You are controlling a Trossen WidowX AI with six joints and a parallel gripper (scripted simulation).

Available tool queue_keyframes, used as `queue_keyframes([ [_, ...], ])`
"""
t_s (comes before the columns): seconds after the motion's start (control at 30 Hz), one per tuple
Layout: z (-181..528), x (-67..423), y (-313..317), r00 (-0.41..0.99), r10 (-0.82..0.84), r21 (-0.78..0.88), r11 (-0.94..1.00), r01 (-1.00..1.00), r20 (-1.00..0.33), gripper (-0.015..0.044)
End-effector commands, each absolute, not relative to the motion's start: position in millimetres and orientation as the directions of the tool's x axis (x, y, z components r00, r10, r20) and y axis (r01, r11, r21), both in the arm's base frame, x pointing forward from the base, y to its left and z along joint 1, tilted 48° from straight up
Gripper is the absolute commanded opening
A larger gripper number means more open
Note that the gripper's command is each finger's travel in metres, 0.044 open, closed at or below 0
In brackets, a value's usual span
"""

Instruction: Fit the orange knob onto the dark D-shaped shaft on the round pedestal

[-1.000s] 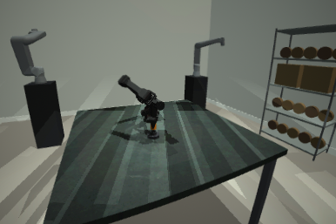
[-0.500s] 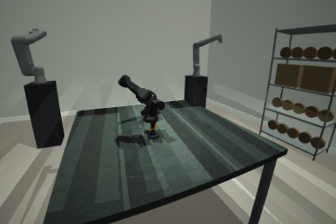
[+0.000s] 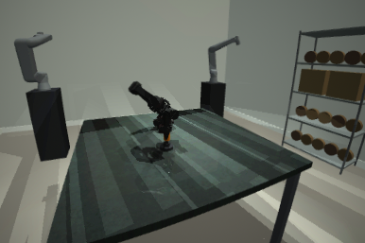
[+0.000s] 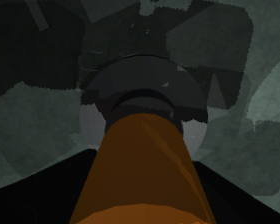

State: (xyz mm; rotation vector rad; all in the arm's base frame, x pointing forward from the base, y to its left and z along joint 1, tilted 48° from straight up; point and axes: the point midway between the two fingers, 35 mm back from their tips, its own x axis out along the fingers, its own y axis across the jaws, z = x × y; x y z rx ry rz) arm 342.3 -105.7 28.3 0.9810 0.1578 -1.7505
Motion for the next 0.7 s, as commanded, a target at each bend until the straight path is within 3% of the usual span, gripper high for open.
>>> queue_keyframes([
  [0.0,28.9,341.0,-105.3,-0.085,-0.733,0.349,-0.418,0.839,-0.675,0.0],
  [0.67,28.3,341.8,-106.9,-0.085,-0.733,0.349,-0.418,0.839,-0.674,0.0],
])
